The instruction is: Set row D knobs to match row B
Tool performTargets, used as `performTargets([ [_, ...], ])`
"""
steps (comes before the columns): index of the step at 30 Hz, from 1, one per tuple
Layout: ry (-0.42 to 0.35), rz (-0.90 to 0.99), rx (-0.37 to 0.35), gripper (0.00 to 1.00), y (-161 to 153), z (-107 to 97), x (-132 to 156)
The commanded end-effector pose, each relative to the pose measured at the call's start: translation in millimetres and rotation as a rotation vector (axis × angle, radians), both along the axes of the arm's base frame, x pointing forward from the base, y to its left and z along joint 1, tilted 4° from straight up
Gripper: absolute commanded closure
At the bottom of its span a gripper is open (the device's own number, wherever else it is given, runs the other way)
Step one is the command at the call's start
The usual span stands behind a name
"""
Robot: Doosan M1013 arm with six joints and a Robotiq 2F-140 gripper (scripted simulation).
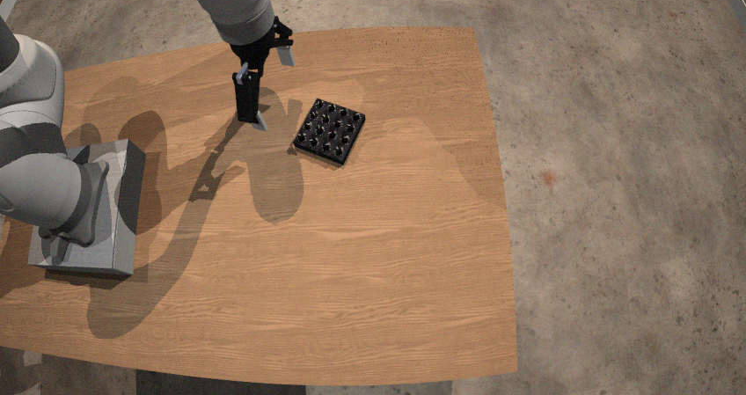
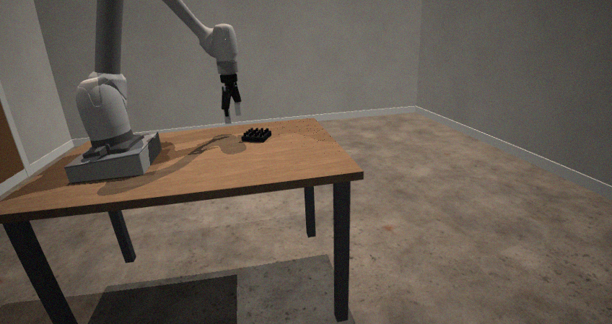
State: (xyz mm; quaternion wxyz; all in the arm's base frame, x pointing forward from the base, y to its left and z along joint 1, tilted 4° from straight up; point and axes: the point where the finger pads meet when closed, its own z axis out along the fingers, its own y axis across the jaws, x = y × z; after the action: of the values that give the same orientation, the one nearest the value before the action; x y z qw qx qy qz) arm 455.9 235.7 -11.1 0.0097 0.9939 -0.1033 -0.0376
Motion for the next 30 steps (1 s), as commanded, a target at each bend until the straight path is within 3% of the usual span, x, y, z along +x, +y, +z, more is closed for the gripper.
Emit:
performTargets([
  [1, 0.0, 0.0, 0.0, 0.0, 0.0, 0.1, 0.0],
  [30, 0.0, 0.027, 0.002, 0.0, 0.3, 0.3, 2.0],
])
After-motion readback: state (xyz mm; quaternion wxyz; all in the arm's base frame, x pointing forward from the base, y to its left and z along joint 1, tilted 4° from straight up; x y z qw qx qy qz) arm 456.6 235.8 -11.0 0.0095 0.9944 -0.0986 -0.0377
